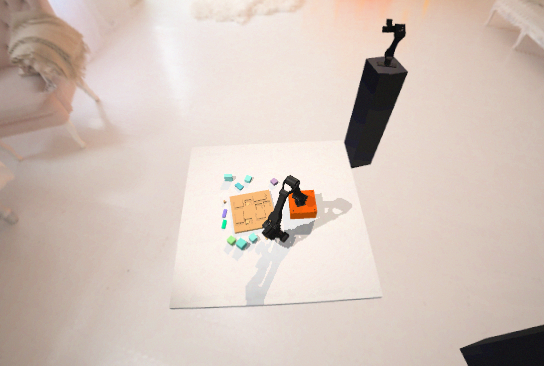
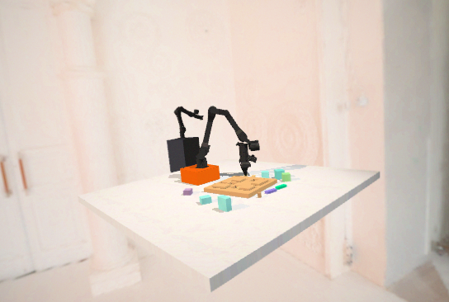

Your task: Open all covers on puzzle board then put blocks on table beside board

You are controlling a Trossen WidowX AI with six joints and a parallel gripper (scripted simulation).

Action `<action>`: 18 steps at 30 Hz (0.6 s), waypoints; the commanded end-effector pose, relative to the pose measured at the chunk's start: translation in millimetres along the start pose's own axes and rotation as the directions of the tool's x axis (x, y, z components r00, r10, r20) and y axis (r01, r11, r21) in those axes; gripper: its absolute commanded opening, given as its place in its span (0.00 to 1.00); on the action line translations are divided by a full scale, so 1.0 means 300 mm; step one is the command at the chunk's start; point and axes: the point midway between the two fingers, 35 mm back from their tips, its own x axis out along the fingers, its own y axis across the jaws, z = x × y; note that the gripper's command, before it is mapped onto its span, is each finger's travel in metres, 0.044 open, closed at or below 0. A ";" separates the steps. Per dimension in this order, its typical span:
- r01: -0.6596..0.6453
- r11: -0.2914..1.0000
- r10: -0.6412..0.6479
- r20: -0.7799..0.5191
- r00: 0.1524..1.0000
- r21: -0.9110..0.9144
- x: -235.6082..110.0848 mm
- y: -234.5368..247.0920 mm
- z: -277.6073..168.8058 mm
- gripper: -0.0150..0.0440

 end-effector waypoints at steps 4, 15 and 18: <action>0.000 1.000 0.000 0.001 1.000 0.000 -0.003 0.000 0.002 0.66; 0.001 1.000 -0.001 0.001 1.000 0.000 -0.038 0.000 0.006 1.00; 0.001 1.000 -0.001 0.001 1.000 0.000 -0.069 0.000 0.009 1.00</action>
